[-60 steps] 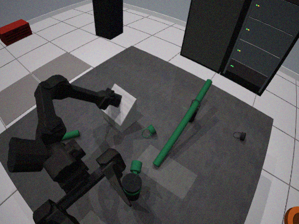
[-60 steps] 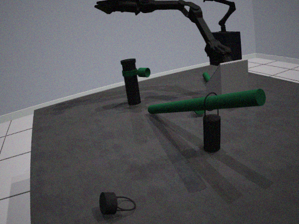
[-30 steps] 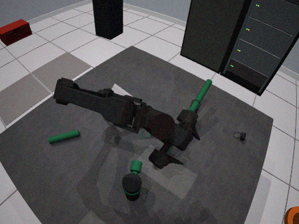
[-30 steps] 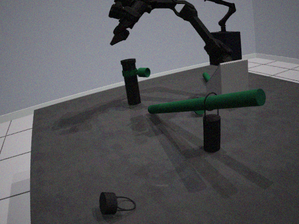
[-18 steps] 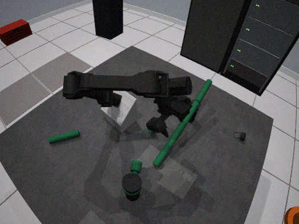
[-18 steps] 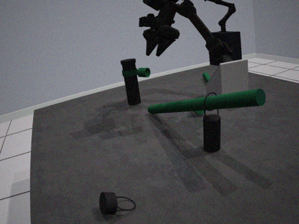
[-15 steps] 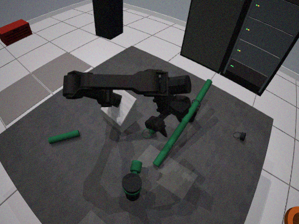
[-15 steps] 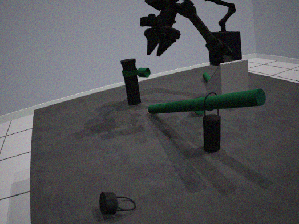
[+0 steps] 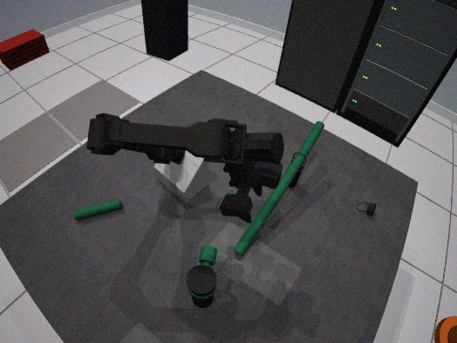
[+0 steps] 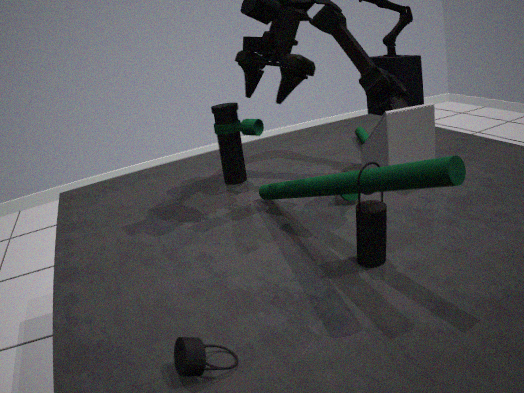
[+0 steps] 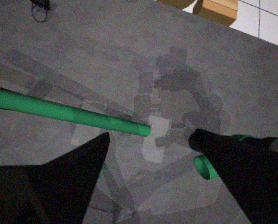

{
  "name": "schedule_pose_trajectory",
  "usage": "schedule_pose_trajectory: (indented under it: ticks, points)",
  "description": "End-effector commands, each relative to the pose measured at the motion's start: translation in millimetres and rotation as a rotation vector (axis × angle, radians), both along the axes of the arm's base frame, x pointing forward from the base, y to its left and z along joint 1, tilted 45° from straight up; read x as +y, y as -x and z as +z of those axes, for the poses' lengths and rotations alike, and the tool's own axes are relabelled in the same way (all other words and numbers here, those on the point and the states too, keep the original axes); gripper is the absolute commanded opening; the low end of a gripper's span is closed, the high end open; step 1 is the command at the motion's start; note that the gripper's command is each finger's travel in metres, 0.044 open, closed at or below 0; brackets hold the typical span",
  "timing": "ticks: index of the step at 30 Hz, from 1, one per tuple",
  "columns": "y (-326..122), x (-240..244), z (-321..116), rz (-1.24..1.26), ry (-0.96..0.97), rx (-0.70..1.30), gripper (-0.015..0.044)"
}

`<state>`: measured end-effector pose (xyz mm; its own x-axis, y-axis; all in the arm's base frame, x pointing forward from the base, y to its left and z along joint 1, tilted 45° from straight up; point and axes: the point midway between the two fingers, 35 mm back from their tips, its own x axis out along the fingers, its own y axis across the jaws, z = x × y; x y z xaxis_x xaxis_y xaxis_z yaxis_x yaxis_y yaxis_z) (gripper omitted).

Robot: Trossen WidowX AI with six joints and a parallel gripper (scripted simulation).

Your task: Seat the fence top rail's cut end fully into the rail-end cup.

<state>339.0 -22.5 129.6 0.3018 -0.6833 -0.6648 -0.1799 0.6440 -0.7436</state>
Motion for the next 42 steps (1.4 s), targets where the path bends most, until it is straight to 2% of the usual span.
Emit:
schedule_pose_trajectory:
  ticks: [1,5,19,31,42]
  points:
    - [15,-39,30,0.347,0.060,0.365,0.0440]
    - [26,-59,46,0.550,0.095,0.531,0.0440]
    - [54,-93,79,0.941,0.204,0.788,0.0440]
    - [71,-107,96,1.303,0.378,1.041,0.0440]
    - [71,-107,96,1.312,0.383,1.048,0.0440]
